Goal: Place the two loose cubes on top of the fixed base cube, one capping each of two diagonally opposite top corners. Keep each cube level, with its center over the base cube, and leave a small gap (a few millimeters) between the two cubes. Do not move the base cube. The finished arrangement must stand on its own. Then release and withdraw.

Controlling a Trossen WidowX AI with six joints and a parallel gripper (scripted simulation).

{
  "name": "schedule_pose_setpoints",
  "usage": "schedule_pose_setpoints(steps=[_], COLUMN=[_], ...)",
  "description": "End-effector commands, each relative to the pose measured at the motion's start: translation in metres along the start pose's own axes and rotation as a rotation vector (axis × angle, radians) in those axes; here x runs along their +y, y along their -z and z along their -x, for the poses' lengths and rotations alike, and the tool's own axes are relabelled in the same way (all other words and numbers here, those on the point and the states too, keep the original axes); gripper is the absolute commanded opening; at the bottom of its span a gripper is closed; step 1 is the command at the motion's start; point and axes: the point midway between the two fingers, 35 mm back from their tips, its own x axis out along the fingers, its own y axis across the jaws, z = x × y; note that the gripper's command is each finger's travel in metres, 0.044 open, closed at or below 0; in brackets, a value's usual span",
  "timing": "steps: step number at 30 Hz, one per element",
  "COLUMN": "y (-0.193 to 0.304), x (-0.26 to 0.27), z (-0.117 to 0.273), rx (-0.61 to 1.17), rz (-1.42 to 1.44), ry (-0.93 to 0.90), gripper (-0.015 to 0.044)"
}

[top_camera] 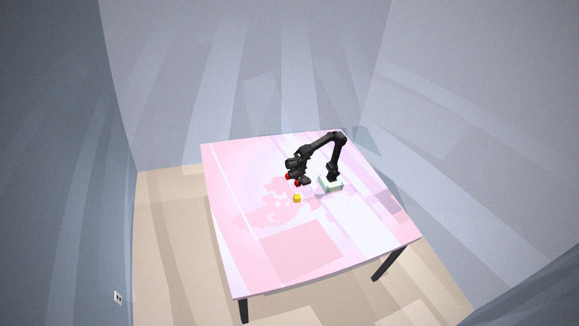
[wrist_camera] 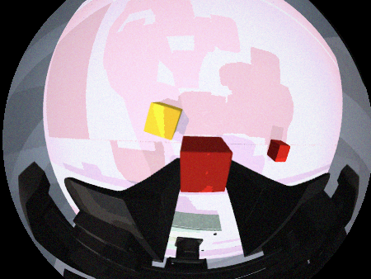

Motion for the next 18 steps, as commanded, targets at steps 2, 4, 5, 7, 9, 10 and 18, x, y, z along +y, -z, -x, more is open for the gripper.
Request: schedule_pose_setpoints(steps=[2, 4, 5, 7, 9, 10, 18], y=[-0.003, -0.003, -0.004, -0.005, -0.005, -0.006, -0.008], x=[0.008, 0.012, 0.013, 0.017, 0.02, 0.022, 0.035], z=[-0.004, -0.005, -0.006, -0.007, -0.008, -0.009, -0.013], rx=[0.002, 0.002, 0.002, 0.002, 0.002, 0.002, 0.001], rz=[-0.161, -0.219, -0.248, -0.306, -0.363, -0.392, -0.623], ry=[0.004, 0.003, 0.003, 0.003, 0.003, 0.003, 0.001], gripper=[0.0105, 0.0105, 0.0105, 0.0105, 0.0105, 0.0105, 0.0105])
